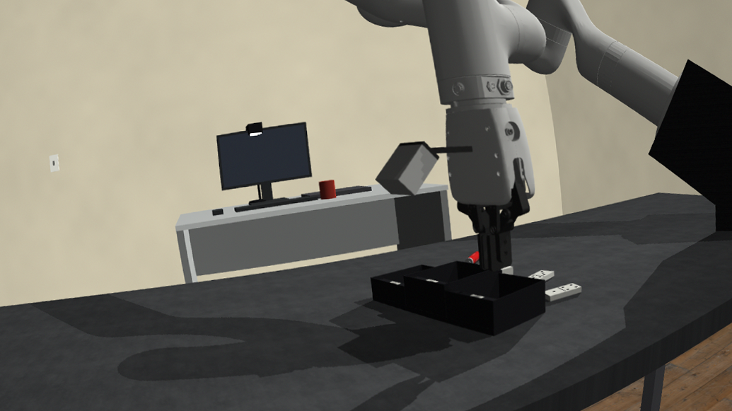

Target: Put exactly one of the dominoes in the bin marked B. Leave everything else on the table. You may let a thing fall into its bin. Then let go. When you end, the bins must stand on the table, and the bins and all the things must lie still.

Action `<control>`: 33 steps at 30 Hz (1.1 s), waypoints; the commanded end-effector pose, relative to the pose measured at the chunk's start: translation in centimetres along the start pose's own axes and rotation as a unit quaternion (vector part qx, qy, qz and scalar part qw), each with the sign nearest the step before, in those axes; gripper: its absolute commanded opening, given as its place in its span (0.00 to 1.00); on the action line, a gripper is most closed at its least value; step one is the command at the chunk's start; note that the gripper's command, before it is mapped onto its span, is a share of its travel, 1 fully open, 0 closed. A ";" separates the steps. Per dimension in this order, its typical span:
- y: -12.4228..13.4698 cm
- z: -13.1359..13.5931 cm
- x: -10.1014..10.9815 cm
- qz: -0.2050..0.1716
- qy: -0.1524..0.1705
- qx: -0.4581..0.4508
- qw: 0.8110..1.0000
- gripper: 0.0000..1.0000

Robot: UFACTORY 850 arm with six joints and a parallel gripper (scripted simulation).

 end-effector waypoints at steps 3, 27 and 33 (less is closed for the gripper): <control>-0.1 -0.1 -0.8 0.001 0.000 0.000 1.000 0.07; -0.1 -0.1 -4.3 0.001 0.000 0.000 1.000 0.07; -0.1 -0.1 -4.3 0.001 0.000 0.000 1.000 0.07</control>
Point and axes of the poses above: the point where the finger pads meet when closed, its own x axis back along the fingers, its own z axis across the jaws, y = z × x, the point moved 2 cm from there along x, back along the fingers, and after that the axes turned 15 degrees about -x, right-handed, at the moved point
